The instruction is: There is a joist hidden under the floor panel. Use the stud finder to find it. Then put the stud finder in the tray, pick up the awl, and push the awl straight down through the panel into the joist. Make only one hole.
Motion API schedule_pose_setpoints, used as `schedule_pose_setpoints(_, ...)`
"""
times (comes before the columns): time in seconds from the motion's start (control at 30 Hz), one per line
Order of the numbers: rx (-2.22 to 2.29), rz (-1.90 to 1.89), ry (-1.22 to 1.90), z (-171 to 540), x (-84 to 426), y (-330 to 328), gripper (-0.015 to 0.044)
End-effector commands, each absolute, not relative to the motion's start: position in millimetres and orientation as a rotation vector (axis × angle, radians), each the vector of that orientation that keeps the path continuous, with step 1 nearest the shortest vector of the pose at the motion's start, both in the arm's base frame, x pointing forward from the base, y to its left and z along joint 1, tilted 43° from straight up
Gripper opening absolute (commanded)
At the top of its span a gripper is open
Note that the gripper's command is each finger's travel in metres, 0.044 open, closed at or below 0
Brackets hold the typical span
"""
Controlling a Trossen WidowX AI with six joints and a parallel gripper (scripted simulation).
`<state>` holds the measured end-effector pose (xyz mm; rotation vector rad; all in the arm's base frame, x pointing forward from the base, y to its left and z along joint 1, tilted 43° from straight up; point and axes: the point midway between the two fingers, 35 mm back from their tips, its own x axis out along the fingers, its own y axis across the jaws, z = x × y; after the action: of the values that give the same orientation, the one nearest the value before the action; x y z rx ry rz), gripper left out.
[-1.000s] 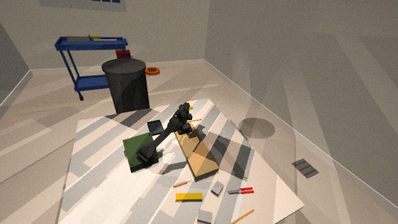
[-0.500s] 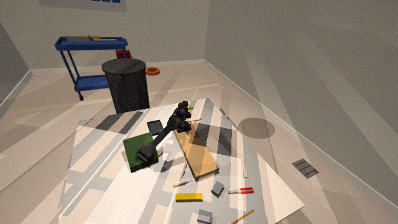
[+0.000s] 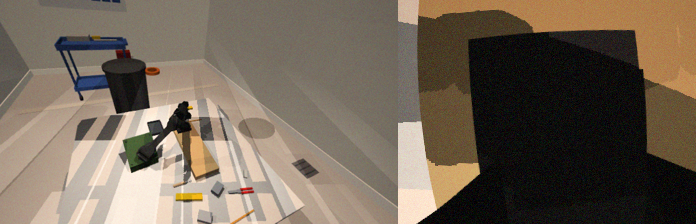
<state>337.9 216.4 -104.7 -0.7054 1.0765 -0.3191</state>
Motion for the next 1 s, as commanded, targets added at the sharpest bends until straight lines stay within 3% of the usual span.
schedule_pose_setpoints(0.0,-0.708,-0.326,1.075,-97.0,339.5,207.3,0.0000)
schedule_pose_setpoints(0.97,-0.713,-0.329,1.075,-51.3,346.1,155.6,0.0000)
